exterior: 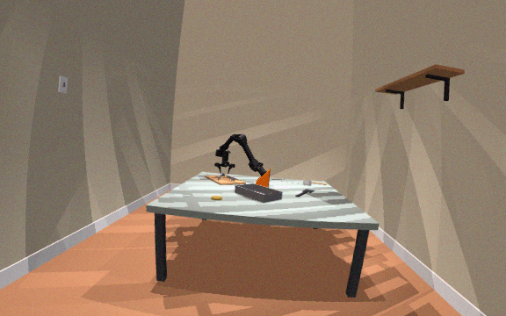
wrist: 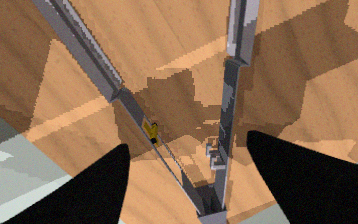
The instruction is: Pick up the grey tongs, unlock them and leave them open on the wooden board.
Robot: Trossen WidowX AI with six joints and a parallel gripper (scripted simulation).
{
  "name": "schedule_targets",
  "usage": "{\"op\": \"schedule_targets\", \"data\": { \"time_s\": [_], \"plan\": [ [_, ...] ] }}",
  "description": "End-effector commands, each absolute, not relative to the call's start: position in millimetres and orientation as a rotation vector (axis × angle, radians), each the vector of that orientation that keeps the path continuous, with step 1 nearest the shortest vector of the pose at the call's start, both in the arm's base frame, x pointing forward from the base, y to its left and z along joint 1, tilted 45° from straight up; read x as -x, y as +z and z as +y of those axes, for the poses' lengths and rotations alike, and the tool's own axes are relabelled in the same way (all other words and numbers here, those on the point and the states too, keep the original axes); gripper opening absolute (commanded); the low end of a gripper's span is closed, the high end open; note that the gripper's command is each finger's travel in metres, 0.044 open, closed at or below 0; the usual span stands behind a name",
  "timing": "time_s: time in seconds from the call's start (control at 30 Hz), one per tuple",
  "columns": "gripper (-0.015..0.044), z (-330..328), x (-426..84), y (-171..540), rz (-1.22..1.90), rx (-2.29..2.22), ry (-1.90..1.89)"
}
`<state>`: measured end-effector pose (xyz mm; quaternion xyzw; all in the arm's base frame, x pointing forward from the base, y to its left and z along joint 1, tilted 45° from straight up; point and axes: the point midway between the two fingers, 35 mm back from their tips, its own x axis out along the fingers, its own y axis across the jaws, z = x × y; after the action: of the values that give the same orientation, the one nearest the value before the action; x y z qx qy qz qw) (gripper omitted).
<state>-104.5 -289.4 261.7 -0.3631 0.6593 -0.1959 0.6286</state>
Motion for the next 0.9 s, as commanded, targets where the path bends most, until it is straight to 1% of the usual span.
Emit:
{"op": "schedule_targets", "data": {
  "time_s": [0.0,0.03,0.2,0.33,0.53,0.7,0.87],
  "plan": [
    [0.0427,-289.0,104.0,261.6,1.507,0.831,-0.448],
    [0.0440,-289.0,104.0,261.6,1.507,0.831,-0.448],
    [0.0440,-274.9,103.4,255.9,1.509,0.828,-0.443],
    [0.0440,-232.1,96.6,234.3,1.511,0.815,-0.436],
    [0.0440,-170.2,71.3,185.4,1.508,0.814,-0.444],
    [0.0440,-164.9,67.9,179.3,1.508,0.815,-0.446],
    [0.0440,-154.5,71.0,190.6,1.509,0.806,-0.437]
  ]
}}
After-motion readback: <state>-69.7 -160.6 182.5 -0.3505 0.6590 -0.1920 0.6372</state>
